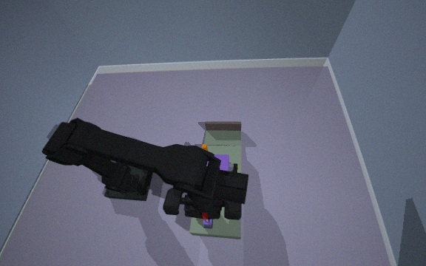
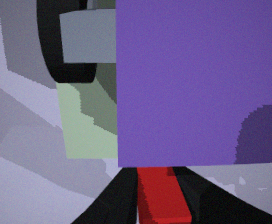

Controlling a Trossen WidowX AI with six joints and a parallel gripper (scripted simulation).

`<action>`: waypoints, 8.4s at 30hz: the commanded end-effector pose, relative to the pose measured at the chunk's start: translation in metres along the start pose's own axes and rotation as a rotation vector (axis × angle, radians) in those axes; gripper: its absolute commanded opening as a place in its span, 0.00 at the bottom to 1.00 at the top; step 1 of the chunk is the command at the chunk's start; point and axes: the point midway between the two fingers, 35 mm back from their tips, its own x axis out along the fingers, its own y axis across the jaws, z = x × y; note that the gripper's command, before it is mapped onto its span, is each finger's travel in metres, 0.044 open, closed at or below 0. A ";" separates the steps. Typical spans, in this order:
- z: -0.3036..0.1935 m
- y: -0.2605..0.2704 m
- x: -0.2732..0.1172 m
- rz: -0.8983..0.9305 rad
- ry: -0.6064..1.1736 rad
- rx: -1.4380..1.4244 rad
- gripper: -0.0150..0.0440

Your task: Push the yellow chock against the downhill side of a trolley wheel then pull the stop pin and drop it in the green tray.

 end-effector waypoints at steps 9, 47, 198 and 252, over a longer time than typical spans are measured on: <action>-0.001 0.000 -0.011 -0.005 0.002 0.002 0.25; -0.007 -0.001 -0.035 -0.005 0.002 0.002 0.25; 0.183 0.085 -0.053 -0.159 -0.176 -1.137 0.25; 0.219 0.099 0.005 -0.394 -0.390 -1.638 0.25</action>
